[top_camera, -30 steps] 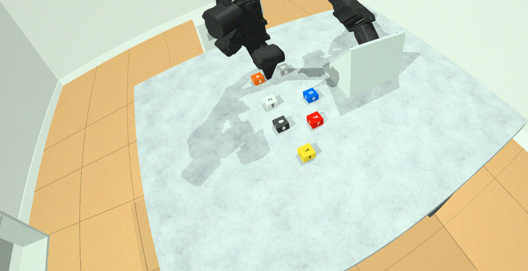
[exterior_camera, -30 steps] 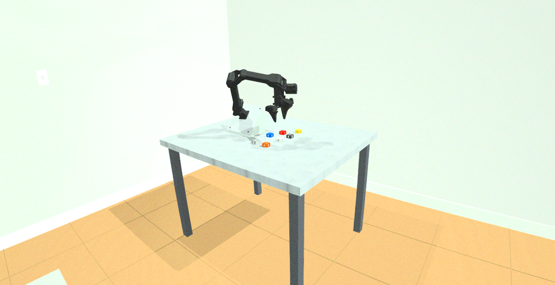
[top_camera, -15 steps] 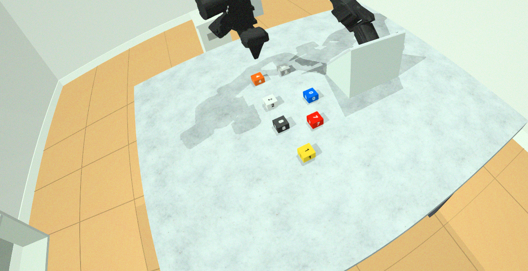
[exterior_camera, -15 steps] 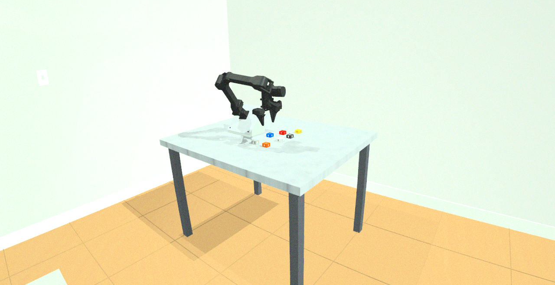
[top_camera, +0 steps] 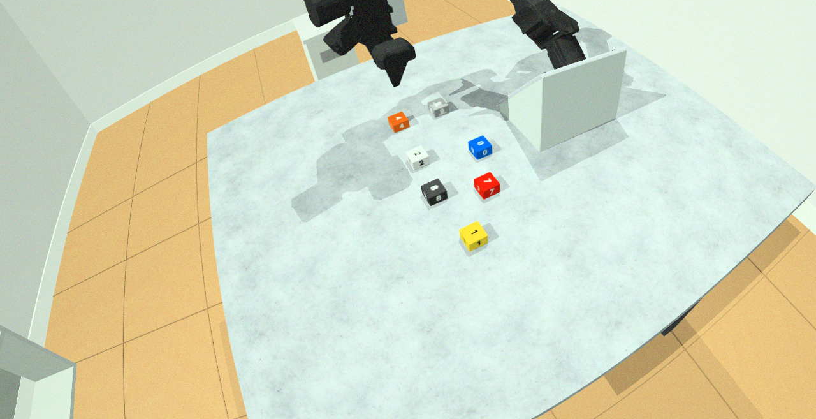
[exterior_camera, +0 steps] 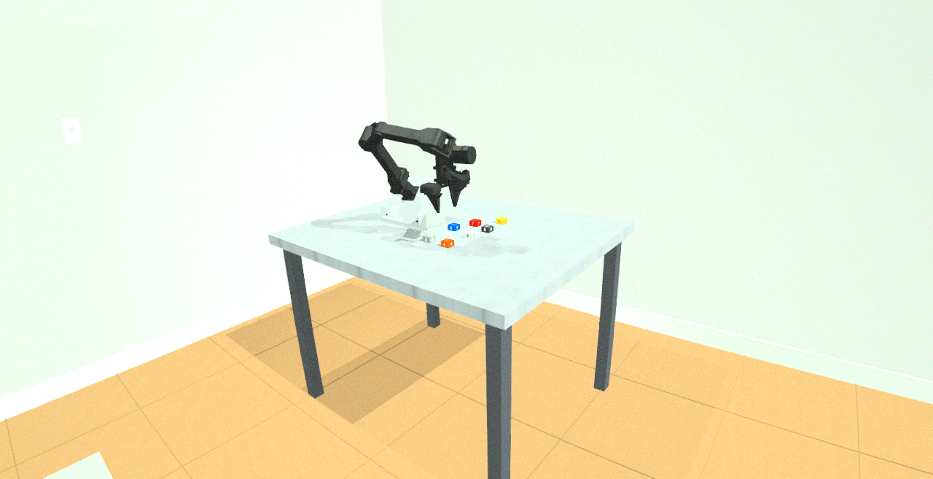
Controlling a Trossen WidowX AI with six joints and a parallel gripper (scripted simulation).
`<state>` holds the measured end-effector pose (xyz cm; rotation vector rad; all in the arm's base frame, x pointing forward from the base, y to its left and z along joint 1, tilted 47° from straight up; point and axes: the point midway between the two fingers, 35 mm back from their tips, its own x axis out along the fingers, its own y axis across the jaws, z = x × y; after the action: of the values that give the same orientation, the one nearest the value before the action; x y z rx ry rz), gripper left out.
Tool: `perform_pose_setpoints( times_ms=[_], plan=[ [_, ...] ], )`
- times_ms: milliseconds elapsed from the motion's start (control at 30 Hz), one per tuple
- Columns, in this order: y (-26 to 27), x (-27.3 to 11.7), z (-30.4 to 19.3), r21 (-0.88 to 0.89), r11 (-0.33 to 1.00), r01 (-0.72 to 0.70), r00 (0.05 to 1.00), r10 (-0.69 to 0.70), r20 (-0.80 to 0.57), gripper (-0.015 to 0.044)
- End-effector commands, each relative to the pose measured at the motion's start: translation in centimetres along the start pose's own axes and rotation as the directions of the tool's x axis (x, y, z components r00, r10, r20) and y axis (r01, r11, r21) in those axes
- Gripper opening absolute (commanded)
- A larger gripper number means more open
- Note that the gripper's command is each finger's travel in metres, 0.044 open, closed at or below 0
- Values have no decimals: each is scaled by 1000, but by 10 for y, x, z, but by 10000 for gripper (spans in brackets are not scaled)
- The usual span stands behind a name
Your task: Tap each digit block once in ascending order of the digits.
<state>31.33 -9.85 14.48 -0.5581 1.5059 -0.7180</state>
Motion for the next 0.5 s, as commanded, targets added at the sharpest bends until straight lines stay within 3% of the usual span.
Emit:
perform_pose_setpoints(
  times_ms=[0,167,467],
  plan=[
    [-1,0,-1,-4,1000,4,1000,-4,-1,400],
    [2,0,-2,-5,1000,2,1000,-2,-1,400],
    [131,-3,-75,-12,1000,-18,1000,18,-3,400]
  ],
)
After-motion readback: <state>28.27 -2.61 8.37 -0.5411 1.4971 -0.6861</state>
